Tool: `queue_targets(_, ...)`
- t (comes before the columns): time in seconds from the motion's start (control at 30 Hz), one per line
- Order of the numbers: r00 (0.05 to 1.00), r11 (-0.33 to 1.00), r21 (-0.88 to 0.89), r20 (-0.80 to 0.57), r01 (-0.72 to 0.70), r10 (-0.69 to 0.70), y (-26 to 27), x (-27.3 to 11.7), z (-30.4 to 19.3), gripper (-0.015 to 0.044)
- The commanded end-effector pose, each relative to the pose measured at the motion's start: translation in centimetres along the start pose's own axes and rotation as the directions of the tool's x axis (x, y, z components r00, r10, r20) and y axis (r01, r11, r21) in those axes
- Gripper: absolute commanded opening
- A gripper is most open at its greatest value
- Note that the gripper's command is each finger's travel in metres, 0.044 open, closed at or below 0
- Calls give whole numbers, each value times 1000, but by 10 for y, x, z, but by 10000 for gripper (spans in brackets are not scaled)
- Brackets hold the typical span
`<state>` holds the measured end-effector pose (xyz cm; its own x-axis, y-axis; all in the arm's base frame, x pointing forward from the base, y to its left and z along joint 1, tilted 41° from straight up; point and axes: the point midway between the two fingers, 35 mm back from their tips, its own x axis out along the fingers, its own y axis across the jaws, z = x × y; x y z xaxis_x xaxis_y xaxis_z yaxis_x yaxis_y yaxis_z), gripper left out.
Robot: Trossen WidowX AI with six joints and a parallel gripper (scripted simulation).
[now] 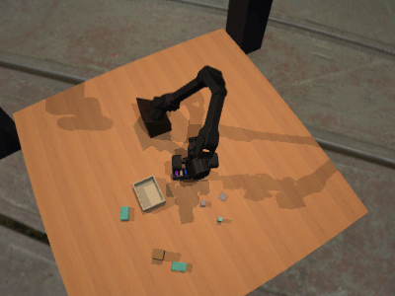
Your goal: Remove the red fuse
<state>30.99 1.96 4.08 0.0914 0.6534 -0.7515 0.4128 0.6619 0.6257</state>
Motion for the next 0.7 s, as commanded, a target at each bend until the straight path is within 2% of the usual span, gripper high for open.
queue_targets(0.0,1000,1000,-4,3,1,-1,0,-3,1,0)
queue_targets(0.67,1000,1000,-3,3,0,0,0,-12,0,0)
